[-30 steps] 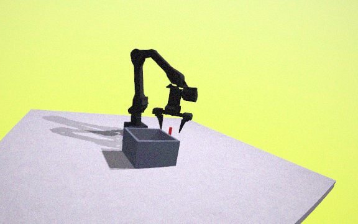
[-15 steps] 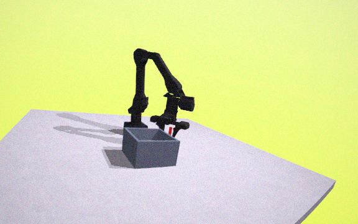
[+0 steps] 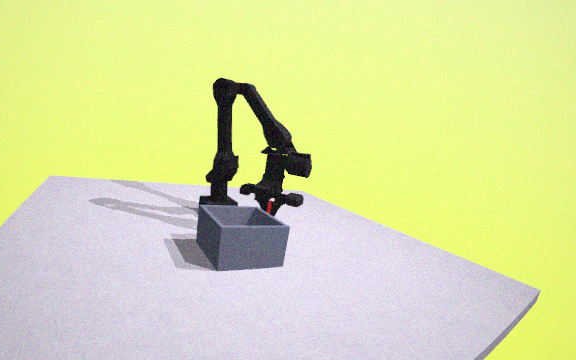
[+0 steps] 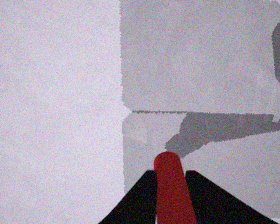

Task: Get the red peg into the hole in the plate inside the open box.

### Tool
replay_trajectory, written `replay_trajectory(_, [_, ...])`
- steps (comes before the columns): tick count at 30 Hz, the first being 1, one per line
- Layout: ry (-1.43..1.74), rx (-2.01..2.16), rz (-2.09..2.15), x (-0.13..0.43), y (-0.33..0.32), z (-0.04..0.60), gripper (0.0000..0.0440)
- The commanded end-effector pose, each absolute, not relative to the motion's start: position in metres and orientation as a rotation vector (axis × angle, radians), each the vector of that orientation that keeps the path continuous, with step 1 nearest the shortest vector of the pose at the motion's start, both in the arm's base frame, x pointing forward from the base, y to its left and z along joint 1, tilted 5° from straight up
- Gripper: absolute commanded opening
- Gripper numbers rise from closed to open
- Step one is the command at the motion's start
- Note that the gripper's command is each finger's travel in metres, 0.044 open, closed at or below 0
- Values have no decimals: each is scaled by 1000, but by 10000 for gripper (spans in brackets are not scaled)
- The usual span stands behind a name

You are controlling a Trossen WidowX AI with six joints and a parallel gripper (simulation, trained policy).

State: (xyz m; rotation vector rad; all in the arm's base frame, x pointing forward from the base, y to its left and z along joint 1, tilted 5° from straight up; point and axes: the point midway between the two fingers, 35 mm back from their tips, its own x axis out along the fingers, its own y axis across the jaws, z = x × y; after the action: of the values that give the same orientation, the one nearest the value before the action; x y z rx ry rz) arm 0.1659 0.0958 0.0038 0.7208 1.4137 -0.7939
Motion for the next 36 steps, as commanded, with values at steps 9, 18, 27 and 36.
replay_trajectory(9, [1307, 656, -697, 184, 82, 43, 0])
replay_trajectory(18, [1230, 610, -639, 202, 70, 79, 0])
replay_trajectory(27, [1159, 585, -621, 225, 53, 114, 0])
replay_trajectory(36, [1116, 601, -656, 247, 26, 126, 0])
